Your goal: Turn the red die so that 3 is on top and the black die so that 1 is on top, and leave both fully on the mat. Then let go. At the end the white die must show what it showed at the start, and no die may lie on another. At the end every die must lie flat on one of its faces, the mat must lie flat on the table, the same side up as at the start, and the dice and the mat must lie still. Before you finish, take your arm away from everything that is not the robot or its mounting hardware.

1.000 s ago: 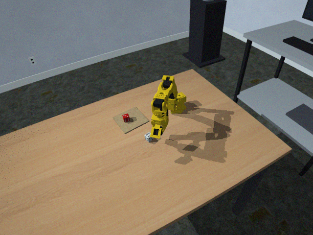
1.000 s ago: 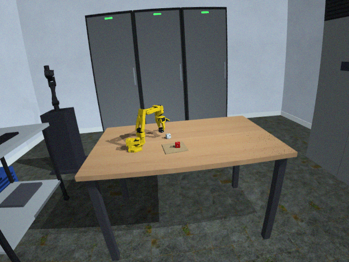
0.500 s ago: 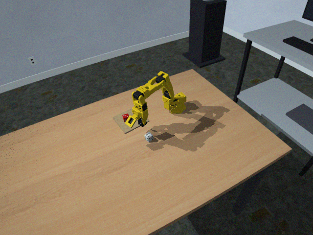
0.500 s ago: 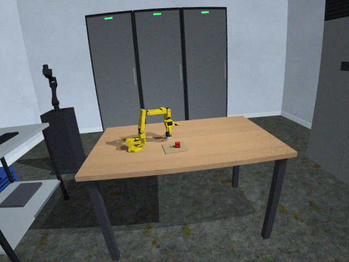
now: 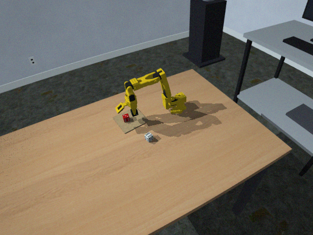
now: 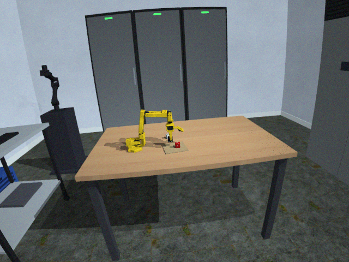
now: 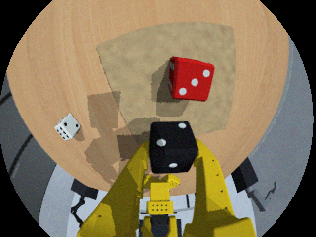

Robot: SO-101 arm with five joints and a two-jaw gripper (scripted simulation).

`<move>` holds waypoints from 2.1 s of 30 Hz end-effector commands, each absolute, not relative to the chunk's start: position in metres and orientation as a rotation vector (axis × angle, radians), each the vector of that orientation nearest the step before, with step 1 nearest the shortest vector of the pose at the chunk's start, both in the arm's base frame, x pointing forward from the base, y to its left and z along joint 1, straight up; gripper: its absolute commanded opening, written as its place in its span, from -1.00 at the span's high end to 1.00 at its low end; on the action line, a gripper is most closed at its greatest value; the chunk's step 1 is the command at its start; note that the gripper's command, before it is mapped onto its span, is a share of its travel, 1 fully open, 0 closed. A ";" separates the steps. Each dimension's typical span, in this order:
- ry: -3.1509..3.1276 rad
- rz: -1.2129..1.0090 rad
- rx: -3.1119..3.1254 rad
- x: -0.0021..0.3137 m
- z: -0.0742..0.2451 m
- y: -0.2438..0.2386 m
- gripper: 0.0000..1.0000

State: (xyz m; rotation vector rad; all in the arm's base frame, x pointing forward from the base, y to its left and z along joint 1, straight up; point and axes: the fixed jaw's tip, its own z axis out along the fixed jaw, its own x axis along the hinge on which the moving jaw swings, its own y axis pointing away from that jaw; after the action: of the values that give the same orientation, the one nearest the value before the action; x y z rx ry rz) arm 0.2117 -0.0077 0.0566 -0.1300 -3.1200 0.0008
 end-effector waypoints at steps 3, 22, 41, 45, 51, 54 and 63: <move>-3.176 0.004 -0.209 0.216 0.066 -0.018 1.00; -3.187 0.006 -0.226 0.214 0.067 -0.022 1.00; -3.187 0.006 -0.226 0.214 0.061 -0.022 1.00; -3.187 0.006 -0.226 0.214 0.061 -0.022 1.00; -3.187 0.006 -0.226 0.214 0.057 -0.022 1.00; -3.187 0.006 -0.226 0.214 0.055 -0.022 1.00; -3.187 0.006 -0.226 0.214 0.054 -0.022 1.00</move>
State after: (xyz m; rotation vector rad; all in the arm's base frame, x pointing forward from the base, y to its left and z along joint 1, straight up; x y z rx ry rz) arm 0.2104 -0.0199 0.0474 -0.2220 -3.1384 0.0022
